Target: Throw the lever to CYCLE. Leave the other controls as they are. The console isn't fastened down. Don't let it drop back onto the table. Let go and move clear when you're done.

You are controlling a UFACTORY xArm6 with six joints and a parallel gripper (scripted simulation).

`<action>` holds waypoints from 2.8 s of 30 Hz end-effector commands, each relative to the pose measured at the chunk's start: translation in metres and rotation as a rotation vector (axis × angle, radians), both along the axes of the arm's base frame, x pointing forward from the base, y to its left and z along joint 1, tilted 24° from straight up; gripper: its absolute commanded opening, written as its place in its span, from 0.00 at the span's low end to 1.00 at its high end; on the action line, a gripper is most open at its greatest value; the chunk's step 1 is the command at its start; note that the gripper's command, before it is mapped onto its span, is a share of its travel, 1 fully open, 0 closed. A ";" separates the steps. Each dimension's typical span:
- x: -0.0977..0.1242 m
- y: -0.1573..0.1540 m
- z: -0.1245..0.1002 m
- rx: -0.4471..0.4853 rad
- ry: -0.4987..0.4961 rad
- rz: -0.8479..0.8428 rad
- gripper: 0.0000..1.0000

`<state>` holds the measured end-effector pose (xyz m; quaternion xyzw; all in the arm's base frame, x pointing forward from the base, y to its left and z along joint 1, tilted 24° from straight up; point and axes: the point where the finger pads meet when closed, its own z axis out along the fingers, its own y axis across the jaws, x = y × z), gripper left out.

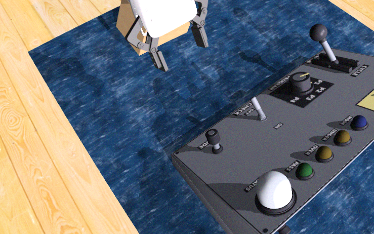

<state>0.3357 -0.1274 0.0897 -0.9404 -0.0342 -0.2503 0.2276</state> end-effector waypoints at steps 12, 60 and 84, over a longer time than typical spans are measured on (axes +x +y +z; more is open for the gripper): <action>0.001 -0.001 0.001 -0.002 -0.002 -0.001 1.00; -0.001 -0.003 0.005 -0.002 -0.002 -0.001 1.00; -0.024 -0.026 0.044 -0.002 -0.002 -0.001 1.00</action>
